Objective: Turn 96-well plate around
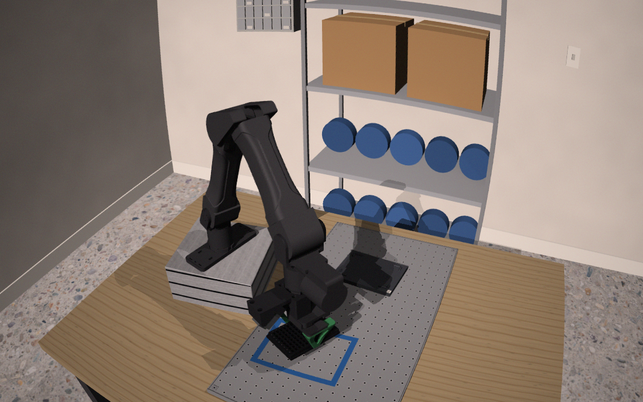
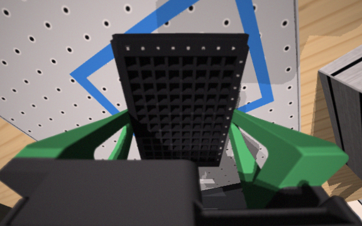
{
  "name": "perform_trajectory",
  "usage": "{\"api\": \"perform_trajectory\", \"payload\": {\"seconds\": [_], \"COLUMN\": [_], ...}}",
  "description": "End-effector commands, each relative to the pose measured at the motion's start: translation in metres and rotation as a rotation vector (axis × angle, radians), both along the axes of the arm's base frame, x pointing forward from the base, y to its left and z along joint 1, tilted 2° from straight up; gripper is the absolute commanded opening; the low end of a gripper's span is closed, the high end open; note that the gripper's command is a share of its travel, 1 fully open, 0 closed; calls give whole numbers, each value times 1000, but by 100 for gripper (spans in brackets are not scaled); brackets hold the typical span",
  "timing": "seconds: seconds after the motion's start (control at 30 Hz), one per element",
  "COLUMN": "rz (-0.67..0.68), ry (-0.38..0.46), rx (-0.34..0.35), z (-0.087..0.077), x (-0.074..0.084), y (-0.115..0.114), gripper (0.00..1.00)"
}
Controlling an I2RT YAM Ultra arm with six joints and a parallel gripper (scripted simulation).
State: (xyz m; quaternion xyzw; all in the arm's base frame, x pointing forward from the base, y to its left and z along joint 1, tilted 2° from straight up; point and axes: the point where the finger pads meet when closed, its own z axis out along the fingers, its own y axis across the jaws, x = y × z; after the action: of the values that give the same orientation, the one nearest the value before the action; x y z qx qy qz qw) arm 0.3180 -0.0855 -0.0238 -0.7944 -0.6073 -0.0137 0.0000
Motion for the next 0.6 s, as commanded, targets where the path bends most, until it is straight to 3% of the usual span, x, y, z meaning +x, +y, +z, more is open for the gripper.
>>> {"api": "perform_trajectory", "payload": {"seconds": [0.0, 0.57], "rz": [0, 0], "ry": [-19, -19], "rx": [-6, -6], "z": [14, 33], "x": [4, 3], "y": [-2, -2], "gripper": [0, 0]}}
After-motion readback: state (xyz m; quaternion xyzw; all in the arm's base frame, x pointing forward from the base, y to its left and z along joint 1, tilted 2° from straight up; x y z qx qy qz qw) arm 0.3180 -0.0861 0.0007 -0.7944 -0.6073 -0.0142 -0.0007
